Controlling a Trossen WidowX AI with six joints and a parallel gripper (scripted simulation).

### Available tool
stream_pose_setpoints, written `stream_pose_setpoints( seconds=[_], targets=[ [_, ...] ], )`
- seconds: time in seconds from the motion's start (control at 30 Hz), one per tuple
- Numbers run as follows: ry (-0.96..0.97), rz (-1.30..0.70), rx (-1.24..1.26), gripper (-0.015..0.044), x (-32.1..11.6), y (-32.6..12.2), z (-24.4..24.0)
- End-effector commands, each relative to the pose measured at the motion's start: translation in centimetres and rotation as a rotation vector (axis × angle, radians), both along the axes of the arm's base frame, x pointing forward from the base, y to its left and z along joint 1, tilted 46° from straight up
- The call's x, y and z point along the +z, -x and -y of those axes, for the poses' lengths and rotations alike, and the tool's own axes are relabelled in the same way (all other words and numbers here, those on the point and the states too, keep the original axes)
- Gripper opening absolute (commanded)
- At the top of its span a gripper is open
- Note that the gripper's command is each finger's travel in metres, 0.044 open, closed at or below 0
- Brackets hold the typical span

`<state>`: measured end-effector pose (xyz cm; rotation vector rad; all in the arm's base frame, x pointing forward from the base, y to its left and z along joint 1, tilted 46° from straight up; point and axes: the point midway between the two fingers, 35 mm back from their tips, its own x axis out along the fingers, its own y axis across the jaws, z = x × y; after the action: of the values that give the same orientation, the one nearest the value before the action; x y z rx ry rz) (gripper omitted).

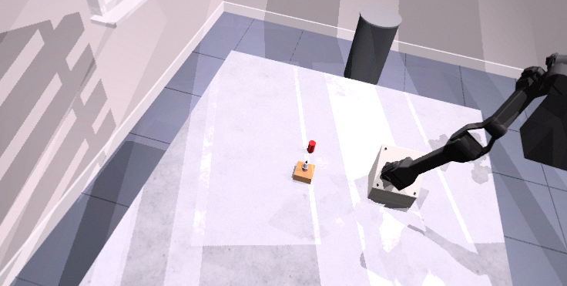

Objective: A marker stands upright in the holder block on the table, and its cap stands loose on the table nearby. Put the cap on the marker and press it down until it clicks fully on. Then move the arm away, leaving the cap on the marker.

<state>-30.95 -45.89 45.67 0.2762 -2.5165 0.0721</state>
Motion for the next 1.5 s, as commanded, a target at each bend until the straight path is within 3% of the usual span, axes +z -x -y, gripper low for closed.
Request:
stream_pose_setpoints(
  seconds=[0.0,0.27,0.73,1.13,1.47],
  targets=[
    [-0.123,-0.010,0.030,0.0242,-1.6,-2.0,2.7],
    [-0.480,-0.059,0.037,0.0242,-4.9,-6.2,7.6],
    [-1.282,-0.516,0.236,0.0242,-16.5,-23.4,17.5],
    [-1.746,-1.244,0.451,0.0242,-29.0,-40.7,17.3],
    [-1.803,-2.042,0.640,0.0242,-38.9,-53.6,10.1]
  ],
)
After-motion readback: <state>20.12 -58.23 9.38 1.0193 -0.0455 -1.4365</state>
